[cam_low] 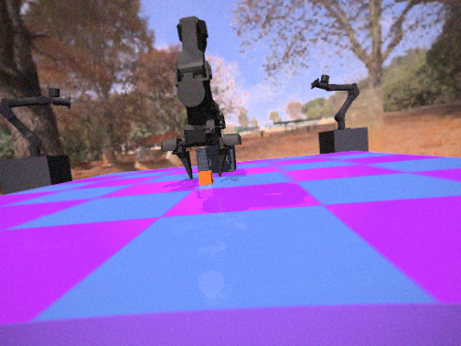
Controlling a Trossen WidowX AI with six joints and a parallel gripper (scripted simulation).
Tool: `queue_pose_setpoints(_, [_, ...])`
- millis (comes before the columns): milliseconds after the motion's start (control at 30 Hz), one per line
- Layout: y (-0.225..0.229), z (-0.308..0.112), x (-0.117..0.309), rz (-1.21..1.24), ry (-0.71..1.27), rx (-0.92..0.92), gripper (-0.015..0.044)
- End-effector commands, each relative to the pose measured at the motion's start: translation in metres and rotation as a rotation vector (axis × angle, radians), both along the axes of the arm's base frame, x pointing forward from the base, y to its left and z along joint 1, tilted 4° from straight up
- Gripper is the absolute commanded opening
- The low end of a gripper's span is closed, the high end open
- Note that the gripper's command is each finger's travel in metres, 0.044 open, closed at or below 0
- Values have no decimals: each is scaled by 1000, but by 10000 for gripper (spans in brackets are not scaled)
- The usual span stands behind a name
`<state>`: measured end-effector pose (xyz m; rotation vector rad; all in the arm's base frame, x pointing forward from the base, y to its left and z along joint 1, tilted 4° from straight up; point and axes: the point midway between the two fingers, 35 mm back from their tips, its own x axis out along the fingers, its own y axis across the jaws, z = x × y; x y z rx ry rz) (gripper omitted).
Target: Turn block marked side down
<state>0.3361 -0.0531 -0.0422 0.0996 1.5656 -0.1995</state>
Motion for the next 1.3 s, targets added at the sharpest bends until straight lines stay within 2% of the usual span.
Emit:
queue_pose_setpoints(0, [0, -2, -1, 4, 2, 3, 230])
queue_pose_setpoints(133, [0, -2, -1, 4, 2, 3, 125])
queue_pose_setpoints(633, [0, -2, -1, 4, 2, 3, 25])
queue_pose_setpoints(667, [1, 0, -1, 4, 2, 3, 0])
queue_pose_setpoints(867, [2, 29, 0, 4, 2, 4, 0])
queue_pose_setpoints(1267, [2, 21, 2, 13, -117, -19, 0])
